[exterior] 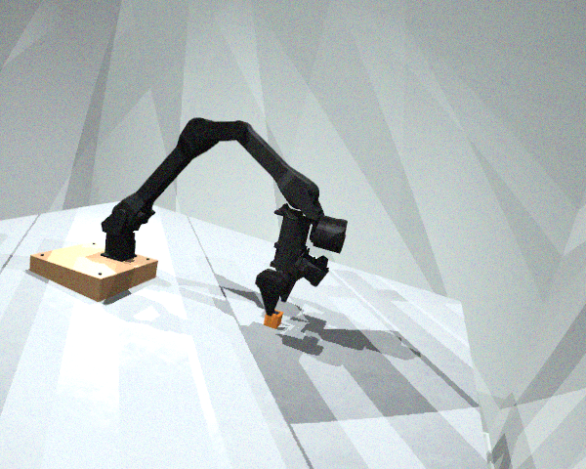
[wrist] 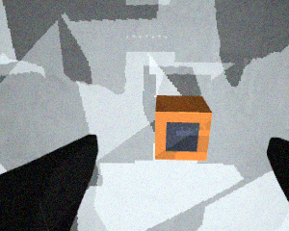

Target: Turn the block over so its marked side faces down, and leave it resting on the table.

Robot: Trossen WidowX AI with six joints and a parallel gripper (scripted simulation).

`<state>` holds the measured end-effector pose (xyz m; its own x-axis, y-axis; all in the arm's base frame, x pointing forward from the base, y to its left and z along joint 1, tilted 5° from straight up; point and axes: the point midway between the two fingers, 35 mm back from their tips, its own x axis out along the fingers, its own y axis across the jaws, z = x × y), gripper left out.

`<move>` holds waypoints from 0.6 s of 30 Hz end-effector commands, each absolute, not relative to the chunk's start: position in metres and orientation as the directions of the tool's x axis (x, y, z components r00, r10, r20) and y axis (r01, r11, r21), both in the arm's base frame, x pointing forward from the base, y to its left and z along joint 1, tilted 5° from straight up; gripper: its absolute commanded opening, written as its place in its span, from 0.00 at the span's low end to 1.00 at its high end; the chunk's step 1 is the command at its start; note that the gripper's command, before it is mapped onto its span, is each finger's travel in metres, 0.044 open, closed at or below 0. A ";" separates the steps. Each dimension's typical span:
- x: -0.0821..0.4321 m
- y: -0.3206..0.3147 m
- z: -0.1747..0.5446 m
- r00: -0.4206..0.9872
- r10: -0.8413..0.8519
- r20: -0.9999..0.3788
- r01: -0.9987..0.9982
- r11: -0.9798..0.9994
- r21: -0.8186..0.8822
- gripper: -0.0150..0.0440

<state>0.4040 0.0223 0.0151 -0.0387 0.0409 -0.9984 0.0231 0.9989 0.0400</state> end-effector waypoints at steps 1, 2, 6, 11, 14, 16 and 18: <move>0.403 0.022 0.007 -0.043 0.039 -0.998 0.027 0.999 0.037 1.00; 0.403 0.022 0.005 -0.043 0.039 -0.998 0.027 0.999 0.037 1.00; 0.403 0.023 -0.001 -0.043 0.039 -0.998 0.027 0.999 0.037 1.00; 0.402 0.023 -0.010 -0.043 0.039 -0.998 0.027 0.999 0.037 1.00; 0.402 0.023 -0.012 -0.043 0.039 -0.998 0.027 0.999 0.037 1.00; 0.402 0.023 -0.012 -0.043 0.039 -0.998 0.027 0.999 0.037 0.91; 0.402 0.023 -0.012 -0.043 0.039 -0.998 0.027 0.999 0.037 0.82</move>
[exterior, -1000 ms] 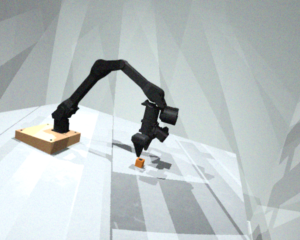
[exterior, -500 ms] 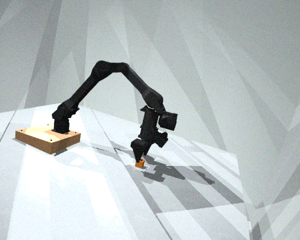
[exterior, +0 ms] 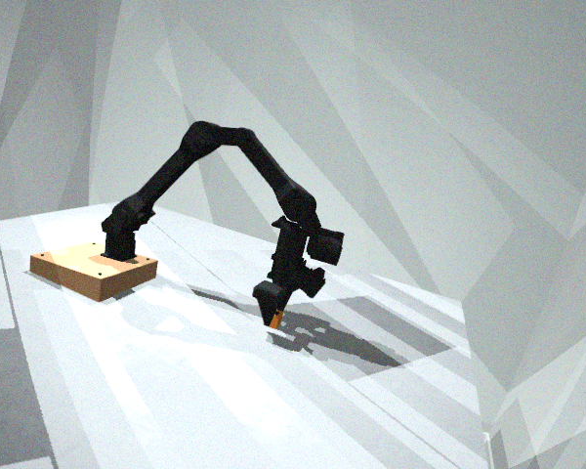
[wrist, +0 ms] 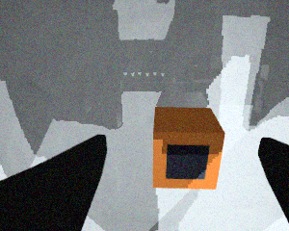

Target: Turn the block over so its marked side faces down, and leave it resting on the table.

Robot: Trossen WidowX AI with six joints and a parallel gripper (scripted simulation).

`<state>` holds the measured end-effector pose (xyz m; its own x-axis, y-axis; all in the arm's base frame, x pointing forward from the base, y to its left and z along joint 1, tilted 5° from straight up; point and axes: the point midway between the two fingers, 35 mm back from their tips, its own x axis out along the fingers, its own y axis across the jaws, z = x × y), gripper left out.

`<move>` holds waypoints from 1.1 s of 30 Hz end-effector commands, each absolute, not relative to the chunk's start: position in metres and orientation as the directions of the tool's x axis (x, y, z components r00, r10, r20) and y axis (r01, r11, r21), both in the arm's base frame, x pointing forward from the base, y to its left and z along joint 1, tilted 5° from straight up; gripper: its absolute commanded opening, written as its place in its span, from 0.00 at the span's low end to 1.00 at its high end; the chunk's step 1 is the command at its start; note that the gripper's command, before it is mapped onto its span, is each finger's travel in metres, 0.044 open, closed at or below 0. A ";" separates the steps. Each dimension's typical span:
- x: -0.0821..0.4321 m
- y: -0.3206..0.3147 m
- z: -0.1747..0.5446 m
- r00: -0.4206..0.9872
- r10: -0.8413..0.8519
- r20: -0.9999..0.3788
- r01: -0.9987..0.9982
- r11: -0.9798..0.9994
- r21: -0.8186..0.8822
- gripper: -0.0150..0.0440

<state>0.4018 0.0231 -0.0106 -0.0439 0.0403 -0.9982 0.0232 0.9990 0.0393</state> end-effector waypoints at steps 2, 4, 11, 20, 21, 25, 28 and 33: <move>0.402 0.023 -0.012 -0.043 0.039 -0.998 0.027 0.999 0.037 0.73; 0.402 0.023 -0.012 -0.043 0.039 -0.998 0.027 0.999 0.037 0.64; 0.402 0.023 -0.012 -0.043 0.039 -0.998 0.027 0.999 0.037 0.43; 0.402 0.023 -0.012 -0.043 0.039 -0.998 0.027 0.999 0.037 0.33; 0.402 0.023 -0.012 -0.043 0.039 -0.998 0.027 0.999 0.037 0.32; 0.403 0.023 -0.007 -0.043 0.039 -0.998 0.027 0.999 0.037 0.25; 0.404 0.022 0.013 -0.043 0.039 -0.998 0.027 0.999 0.037 0.25; 0.404 0.022 0.018 -0.043 0.039 -0.998 0.027 0.999 0.037 0.25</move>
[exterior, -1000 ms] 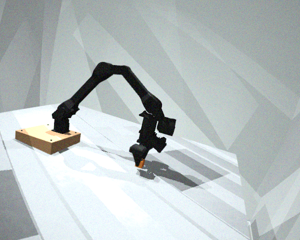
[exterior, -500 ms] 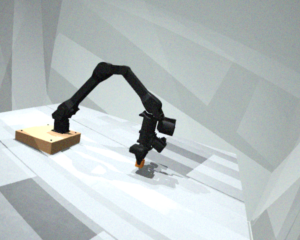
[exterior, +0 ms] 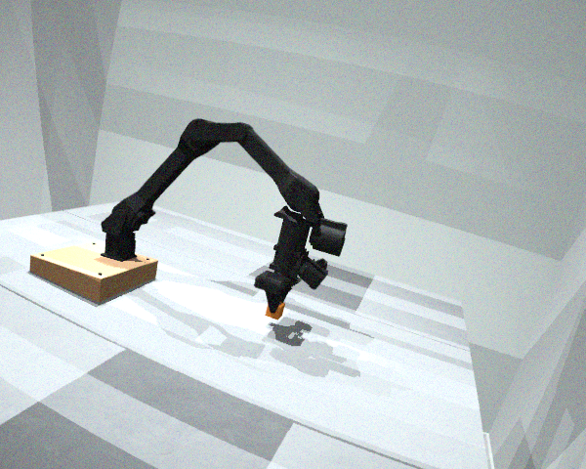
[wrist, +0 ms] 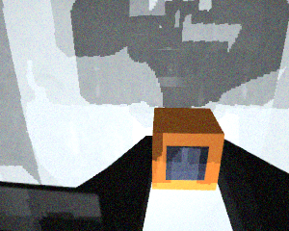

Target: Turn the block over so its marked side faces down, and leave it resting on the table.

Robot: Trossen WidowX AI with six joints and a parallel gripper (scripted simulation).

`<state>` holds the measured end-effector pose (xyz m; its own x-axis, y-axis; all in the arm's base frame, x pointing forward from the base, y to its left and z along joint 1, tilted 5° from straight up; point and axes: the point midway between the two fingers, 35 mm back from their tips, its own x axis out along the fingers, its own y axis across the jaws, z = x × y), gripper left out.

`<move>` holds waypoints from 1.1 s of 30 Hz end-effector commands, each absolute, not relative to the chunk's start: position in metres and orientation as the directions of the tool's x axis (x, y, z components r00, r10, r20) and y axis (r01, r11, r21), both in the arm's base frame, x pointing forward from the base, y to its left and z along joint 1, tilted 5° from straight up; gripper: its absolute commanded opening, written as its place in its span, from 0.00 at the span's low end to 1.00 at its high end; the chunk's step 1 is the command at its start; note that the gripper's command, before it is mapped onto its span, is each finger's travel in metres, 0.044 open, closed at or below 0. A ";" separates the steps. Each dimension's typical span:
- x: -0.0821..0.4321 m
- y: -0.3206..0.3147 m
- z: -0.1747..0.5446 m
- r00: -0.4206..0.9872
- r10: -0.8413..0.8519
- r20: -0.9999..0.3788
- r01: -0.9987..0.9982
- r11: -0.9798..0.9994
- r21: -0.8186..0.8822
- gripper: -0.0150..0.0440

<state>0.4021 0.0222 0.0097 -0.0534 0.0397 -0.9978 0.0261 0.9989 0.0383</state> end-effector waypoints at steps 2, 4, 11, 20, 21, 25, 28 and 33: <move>0.404 0.022 0.018 -0.040 0.038 -0.998 0.027 0.999 0.037 0.25; 0.404 0.022 0.017 -0.023 0.038 -0.999 0.026 0.999 0.037 0.25; 0.406 0.023 0.012 0.073 0.035 -0.997 0.023 0.999 0.037 0.25; 0.407 0.023 0.008 0.195 0.030 -0.980 0.023 0.999 0.035 0.25; 0.407 0.023 0.008 0.208 0.029 -0.978 0.023 0.999 0.035 0.25; 0.406 0.023 0.007 0.261 0.027 -0.965 0.024 0.999 0.035 0.25; 0.405 0.023 0.007 0.301 0.026 -0.953 0.024 0.999 0.035 0.25; 0.403 0.023 0.007 0.365 0.024 -0.931 0.025 0.999 0.035 0.25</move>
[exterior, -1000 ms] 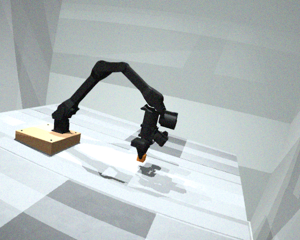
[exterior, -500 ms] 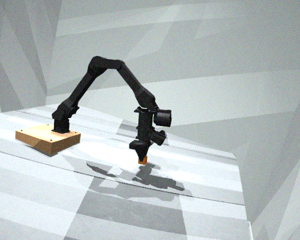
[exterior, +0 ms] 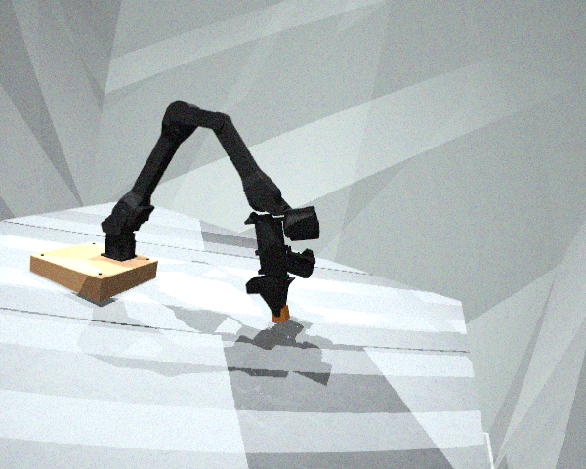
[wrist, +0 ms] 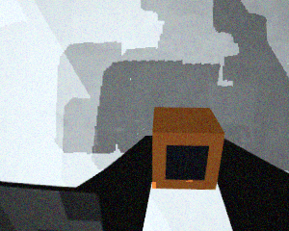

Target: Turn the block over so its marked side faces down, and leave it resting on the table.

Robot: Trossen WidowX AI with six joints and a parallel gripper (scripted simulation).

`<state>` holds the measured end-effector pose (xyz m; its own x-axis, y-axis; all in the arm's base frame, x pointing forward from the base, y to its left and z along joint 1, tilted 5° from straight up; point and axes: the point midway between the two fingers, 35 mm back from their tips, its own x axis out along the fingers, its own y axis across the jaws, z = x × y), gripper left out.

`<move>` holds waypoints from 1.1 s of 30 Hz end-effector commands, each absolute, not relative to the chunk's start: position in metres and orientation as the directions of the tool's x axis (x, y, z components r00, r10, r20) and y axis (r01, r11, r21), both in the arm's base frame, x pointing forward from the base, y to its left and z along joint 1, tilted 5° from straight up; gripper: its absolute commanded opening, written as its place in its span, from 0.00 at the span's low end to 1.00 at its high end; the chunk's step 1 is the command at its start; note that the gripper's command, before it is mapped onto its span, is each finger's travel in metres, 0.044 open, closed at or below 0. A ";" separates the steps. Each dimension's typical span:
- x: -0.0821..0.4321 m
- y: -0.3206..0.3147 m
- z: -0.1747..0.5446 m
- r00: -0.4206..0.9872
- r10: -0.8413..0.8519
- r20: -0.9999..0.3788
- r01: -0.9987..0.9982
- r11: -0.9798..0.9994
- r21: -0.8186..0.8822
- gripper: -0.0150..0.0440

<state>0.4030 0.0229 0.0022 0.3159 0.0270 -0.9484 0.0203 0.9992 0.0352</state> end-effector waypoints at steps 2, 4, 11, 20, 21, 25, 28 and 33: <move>0.402 0.023 0.007 0.390 0.023 -0.920 0.026 0.999 0.036 0.25; 0.401 0.023 0.007 0.415 0.022 -0.909 0.026 0.999 0.036 0.25; 0.398 0.022 0.008 0.458 0.021 -0.889 0.027 0.999 0.038 0.25; 0.405 0.022 -0.004 0.535 0.013 -0.845 0.035 0.999 0.038 0.25; 0.406 0.022 -0.006 0.548 0.012 -0.836 0.036 0.999 0.038 0.25; 0.408 0.023 -0.013 0.599 0.009 -0.800 0.036 0.999 0.038 0.25; 0.409 0.023 -0.017 0.636 0.007 -0.771 0.034 0.999 0.037 0.25; 0.408 0.023 -0.022 0.695 0.004 -0.719 0.031 0.999 0.036 0.25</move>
<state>0.4100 0.0234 -0.0173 0.6667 0.0086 -0.7453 0.0288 0.9989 0.0374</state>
